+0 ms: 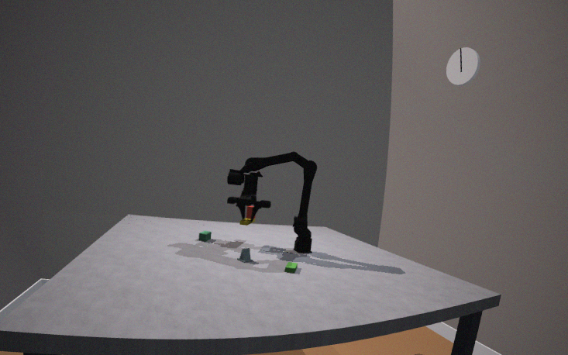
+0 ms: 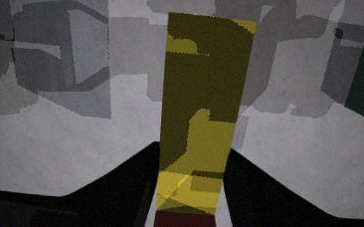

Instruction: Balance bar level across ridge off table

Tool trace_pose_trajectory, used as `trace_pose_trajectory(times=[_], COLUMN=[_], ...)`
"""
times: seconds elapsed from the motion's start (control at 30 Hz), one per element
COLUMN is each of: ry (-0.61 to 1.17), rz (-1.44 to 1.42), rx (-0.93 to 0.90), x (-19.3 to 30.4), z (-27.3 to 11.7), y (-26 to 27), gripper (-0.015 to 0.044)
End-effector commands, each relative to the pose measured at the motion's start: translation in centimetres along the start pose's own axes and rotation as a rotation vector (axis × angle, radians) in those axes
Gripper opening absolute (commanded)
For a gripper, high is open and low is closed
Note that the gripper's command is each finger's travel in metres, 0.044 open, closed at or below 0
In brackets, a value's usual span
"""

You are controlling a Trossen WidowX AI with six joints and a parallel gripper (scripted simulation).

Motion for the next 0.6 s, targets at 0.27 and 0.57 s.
trace_pose_trajectory(times=[0.27,0.57], ry=[-0.007,-0.010], rz=[-0.140,-0.239], rx=[0.006,0.007], x=[-3.9,-6.9], z=[-0.4,-0.5], y=[-0.6,-0.6], gripper=[0.0000,0.0000])
Point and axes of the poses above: the point midway between the two fingers, 35 mm back from their tips, its own z axis out along the fingers, its own y axis across the jaws, x = y × z, the point moved 10 cm from there along -z, back along the fingers, and after that the axes turned 4 degrees about z, right-handed, at the moved point
